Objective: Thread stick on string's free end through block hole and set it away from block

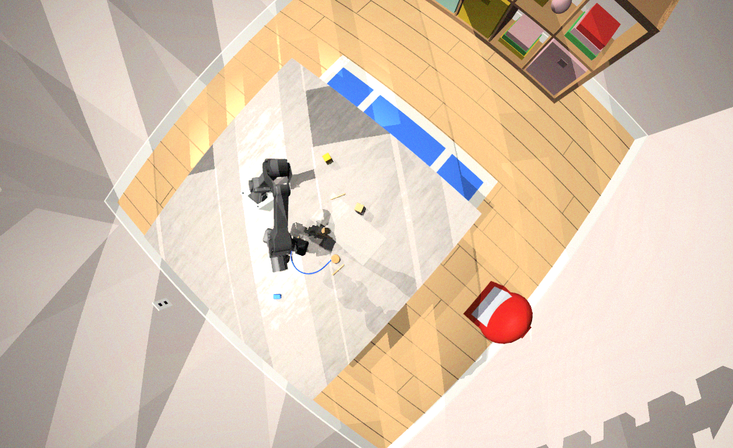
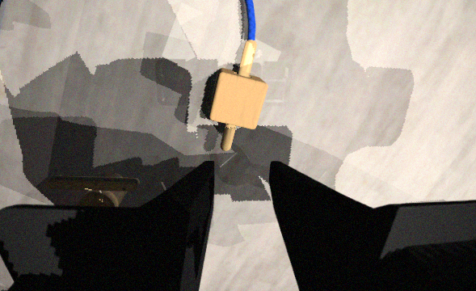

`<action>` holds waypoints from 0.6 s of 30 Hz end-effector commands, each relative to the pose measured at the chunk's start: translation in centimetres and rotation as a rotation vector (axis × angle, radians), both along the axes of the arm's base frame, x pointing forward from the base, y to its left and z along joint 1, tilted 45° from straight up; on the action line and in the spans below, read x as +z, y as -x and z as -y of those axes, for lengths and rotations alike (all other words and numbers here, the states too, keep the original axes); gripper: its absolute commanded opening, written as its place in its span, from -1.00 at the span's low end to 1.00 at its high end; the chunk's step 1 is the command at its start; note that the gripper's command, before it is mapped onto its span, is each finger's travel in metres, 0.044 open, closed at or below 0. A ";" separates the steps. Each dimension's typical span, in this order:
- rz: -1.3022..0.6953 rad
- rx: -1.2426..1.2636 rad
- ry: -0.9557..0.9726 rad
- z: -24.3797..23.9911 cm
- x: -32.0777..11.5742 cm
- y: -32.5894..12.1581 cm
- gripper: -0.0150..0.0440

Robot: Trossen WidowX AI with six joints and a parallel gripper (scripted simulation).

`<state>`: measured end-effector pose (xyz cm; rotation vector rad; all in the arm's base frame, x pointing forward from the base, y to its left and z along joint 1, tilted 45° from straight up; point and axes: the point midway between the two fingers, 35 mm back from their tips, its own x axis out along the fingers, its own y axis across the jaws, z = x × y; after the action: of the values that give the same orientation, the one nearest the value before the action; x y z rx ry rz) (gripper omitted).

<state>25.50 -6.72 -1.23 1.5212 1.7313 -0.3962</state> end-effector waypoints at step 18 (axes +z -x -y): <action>-0.149 -0.180 -0.008 -1.3 0.1 -0.2 -0.07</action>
<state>25.67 -5.86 -0.85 1.6874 1.7128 -0.6063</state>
